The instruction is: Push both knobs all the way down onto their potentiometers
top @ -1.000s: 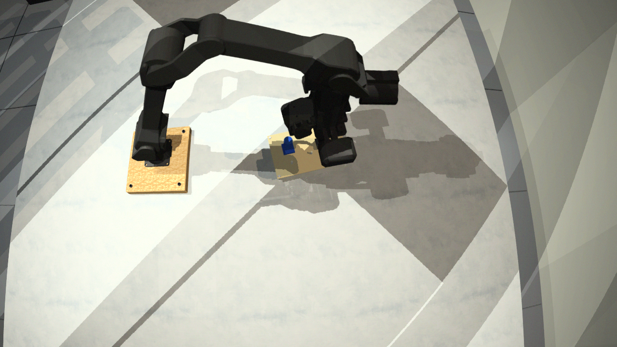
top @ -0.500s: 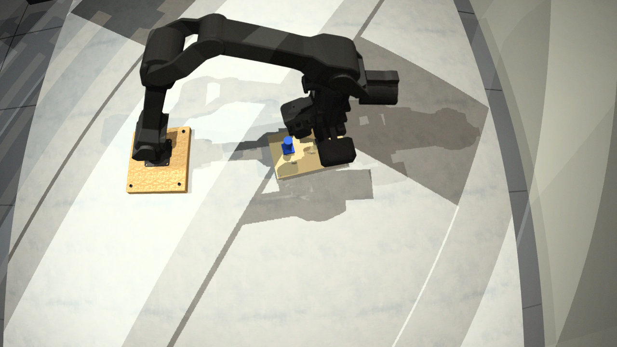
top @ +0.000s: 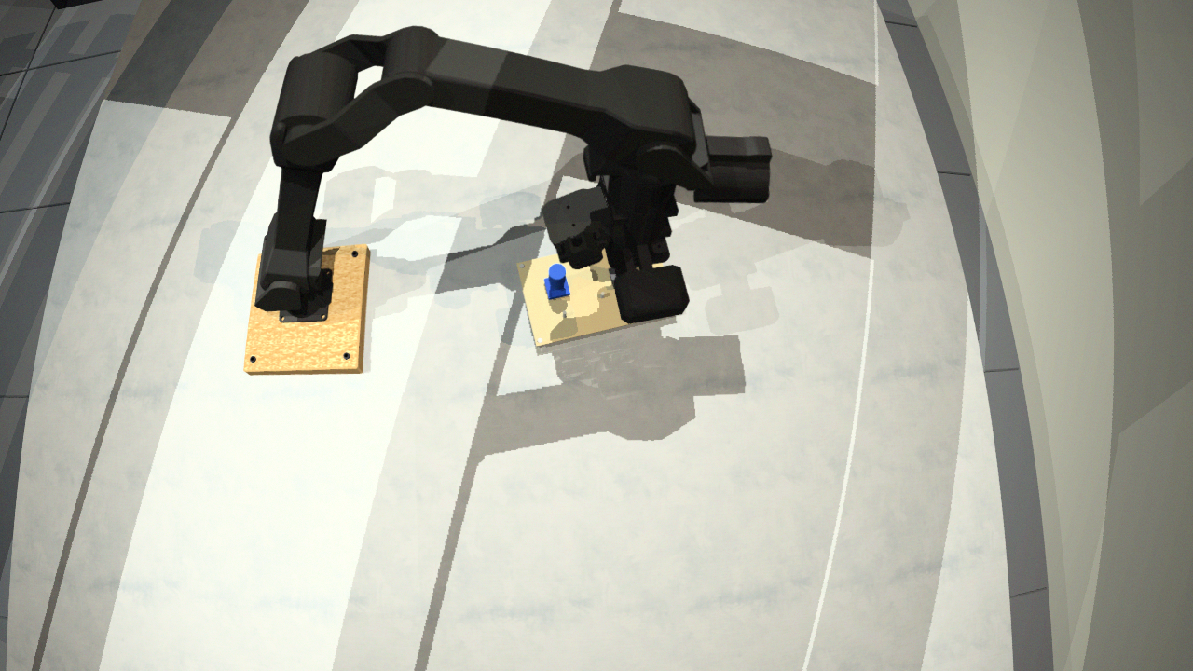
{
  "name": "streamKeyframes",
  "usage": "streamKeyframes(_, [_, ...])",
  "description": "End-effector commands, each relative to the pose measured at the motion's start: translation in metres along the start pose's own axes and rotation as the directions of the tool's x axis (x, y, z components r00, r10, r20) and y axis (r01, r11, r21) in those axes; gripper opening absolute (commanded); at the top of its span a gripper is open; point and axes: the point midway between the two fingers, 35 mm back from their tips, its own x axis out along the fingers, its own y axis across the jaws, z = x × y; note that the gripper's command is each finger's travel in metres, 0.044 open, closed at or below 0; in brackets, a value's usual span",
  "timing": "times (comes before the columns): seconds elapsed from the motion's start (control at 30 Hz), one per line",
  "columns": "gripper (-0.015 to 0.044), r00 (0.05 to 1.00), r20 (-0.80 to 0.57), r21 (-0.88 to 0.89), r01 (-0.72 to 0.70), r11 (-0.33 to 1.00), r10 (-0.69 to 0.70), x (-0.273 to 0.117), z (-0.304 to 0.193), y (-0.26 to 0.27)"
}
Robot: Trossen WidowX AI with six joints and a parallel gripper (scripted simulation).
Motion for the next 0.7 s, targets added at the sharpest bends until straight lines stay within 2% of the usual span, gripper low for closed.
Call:
streamKeyframes(0.0, [0.0000,1.000,0.004,0.002,0.005,1.000,-0.005,0.0023,0.0003,-0.0008])
streamKeyframes(0.67, [0.0000,1.000,0.004,0.002,0.005,1.000,-0.005,0.0068,0.0004,-0.0008])
